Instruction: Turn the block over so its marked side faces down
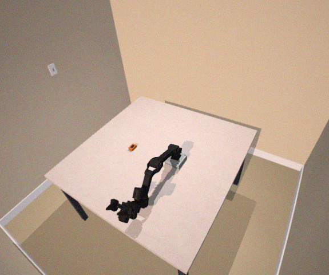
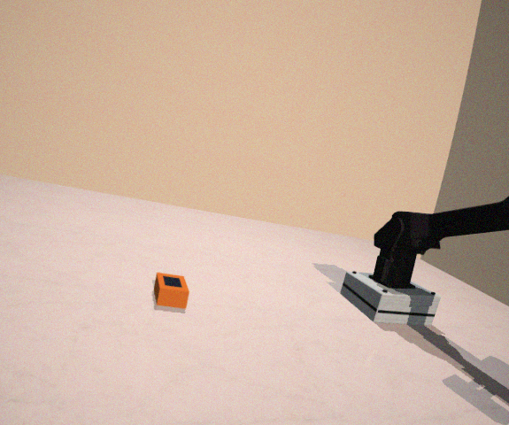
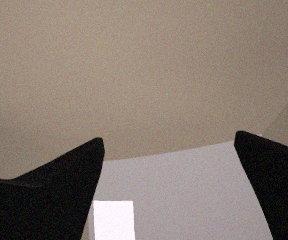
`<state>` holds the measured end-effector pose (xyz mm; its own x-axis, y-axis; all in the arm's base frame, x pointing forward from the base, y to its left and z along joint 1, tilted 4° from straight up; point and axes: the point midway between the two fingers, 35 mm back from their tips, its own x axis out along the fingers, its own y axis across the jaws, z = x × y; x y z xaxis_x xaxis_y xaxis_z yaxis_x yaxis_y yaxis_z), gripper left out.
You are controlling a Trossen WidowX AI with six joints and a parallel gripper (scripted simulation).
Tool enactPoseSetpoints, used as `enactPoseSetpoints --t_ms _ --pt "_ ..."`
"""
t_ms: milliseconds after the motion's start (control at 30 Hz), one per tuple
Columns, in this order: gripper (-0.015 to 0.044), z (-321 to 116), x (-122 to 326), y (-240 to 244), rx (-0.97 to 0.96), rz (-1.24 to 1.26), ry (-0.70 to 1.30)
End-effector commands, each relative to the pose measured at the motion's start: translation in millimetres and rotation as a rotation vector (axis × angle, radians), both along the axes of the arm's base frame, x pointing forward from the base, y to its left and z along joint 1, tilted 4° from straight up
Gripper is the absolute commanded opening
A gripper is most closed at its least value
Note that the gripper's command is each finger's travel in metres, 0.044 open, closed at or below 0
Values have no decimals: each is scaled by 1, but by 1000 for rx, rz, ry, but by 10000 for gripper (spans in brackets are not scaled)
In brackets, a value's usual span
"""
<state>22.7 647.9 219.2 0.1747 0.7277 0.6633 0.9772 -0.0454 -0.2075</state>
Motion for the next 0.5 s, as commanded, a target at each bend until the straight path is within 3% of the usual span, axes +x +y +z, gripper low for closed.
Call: enactPoseSetpoints --t_ms 0,233,467 --pt "426 0 3 1 -5 -1 2" --pt "440 -7 100 9 -153 0 170" --pt "440 -24 211 -5 -265 9 536"
